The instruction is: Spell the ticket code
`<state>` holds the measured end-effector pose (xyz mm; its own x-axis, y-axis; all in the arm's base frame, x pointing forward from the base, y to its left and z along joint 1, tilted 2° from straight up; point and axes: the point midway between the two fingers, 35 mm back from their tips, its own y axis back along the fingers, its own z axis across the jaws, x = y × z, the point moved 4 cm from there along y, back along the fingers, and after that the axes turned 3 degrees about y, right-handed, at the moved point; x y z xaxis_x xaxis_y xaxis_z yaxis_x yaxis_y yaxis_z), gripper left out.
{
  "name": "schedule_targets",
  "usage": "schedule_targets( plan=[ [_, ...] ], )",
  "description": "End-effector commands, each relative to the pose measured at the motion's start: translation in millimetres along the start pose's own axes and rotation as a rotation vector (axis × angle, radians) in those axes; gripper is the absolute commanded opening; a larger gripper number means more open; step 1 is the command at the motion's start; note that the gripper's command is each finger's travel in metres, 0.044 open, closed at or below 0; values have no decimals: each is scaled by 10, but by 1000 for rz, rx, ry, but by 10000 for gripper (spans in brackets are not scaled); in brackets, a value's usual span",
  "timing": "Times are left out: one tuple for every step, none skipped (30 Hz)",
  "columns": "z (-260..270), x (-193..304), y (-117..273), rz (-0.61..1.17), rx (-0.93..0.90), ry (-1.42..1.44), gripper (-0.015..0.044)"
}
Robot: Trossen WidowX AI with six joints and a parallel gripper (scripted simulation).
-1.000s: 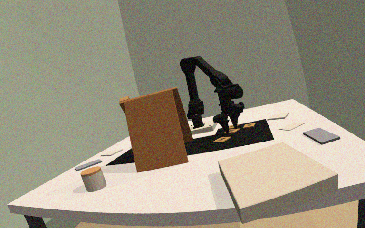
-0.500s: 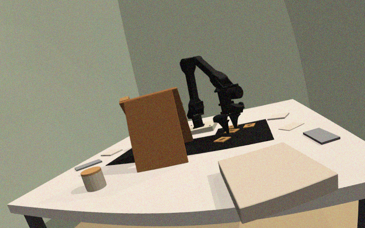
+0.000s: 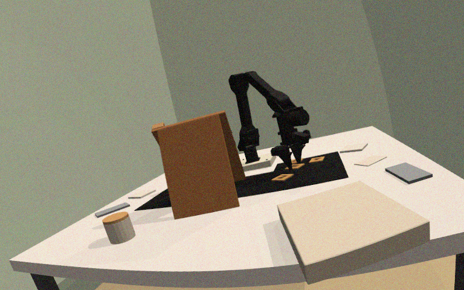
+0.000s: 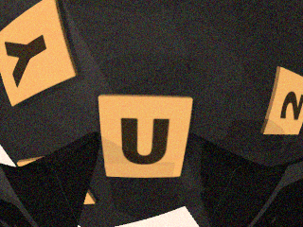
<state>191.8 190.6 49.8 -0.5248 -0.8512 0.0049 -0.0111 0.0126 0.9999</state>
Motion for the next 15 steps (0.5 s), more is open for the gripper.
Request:
schedule_targets(
  plan=[
    [-7, 4, -7, 2, 6, 1, 260],
    [-2, 4, -8, 2, 6, 1, 253],
    [4, 4, -8, 2, 6, 1, 247],
    [4, 4, -8, 2, 6, 1, 240],
    [6, 3, -8, 2, 6, 1, 233],
    [6, 2, 1, 2, 6, 1, 207],
    [7, 1, 13, 2, 6, 1, 181],
    [8, -2, 27, 2, 6, 1, 155],
    [11, -3, 35, 2, 6, 1, 128],
    [12, -3, 39, 2, 6, 1, 102],
    [14, -1, 42, 2, 6, 1, 76],
    [16, 0, 46, 2, 6, 1, 50],
    [17, 0, 51, 2, 6, 1, 23],
    [19, 0, 57, 2, 6, 1, 0],
    [20, 0, 62, 2, 6, 1, 0]
  ],
)
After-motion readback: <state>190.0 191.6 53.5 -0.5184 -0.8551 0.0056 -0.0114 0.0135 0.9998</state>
